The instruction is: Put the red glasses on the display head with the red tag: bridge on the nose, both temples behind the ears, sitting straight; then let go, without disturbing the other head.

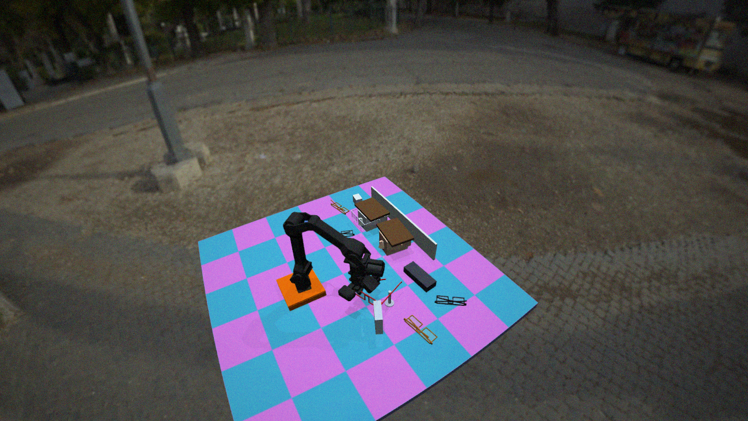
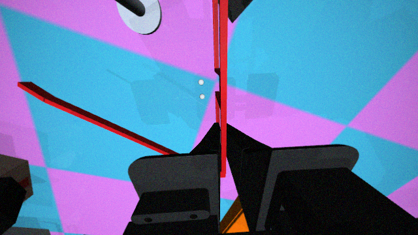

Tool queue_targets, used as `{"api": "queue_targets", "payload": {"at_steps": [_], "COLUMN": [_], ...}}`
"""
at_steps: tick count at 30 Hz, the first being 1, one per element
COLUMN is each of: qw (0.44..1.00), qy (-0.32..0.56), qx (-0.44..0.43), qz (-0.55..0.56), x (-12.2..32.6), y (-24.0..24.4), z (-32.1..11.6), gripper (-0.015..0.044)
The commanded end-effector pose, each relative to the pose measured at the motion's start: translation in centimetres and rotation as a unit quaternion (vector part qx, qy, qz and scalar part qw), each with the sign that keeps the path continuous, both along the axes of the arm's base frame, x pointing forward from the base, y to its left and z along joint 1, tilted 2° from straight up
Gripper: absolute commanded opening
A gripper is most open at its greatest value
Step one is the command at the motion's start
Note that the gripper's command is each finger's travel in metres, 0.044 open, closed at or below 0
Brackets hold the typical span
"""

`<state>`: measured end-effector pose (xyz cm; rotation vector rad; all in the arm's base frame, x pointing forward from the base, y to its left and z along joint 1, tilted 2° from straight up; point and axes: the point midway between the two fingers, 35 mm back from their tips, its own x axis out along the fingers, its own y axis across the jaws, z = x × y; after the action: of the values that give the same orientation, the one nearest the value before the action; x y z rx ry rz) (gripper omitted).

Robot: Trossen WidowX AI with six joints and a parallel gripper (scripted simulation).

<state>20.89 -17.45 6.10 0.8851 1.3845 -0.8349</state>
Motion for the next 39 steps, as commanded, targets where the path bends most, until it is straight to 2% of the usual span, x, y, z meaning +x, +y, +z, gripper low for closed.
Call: {"api": "queue_targets", "payload": {"at_steps": [1, 9, 21, 28, 39], "qw": [1.000, 1.000, 1.000, 1.000, 1.000], "qy": [0.001, 0.001, 0.001, 0.001, 0.000], "qx": [-0.001, -0.001, -0.002, -0.002, -0.003], "qz": [0.000, 0.000, 0.000, 0.000, 0.000], "x": [0.1, 0.3, 0.3, 0.6, 3.2], "y": [-0.3, -0.7, -1.1, -1.3, -4.2], "z": [0.0, 0.5, 5.9, 6.1, 6.4], "gripper": [0.0000, 0.0000, 0.0000, 0.0000, 0.0000]}}
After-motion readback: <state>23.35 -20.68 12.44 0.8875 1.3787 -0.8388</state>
